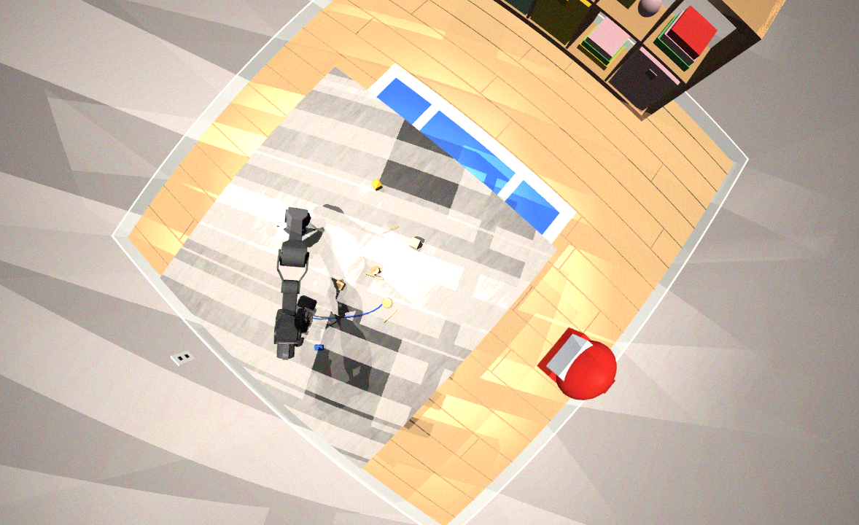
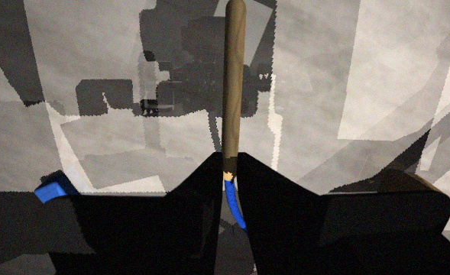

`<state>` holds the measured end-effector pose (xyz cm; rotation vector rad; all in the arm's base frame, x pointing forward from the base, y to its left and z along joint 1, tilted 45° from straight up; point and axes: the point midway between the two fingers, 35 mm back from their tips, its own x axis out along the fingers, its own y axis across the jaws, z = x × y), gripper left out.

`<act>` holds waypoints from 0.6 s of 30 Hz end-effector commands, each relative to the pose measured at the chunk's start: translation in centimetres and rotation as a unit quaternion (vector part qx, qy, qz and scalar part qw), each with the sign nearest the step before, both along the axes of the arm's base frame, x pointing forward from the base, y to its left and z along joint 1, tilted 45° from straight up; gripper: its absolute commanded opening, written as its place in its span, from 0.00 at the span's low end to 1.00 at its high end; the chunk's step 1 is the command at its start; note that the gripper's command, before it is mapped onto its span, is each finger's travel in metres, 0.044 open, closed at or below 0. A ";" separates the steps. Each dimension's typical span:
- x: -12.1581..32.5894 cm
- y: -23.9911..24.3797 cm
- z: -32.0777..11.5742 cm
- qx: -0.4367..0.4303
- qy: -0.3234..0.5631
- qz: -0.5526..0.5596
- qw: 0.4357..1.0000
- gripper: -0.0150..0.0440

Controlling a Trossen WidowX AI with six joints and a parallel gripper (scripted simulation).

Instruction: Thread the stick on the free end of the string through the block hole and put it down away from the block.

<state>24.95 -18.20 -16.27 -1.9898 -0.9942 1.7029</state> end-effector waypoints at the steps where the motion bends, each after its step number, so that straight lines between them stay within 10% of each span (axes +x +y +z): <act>1: 0.2 -0.5 0.4 -0.007 -0.005 0.003 1.000 0.25; 18: 0.5 0.0 0.3 -0.007 -0.095 0.098 0.991 0.25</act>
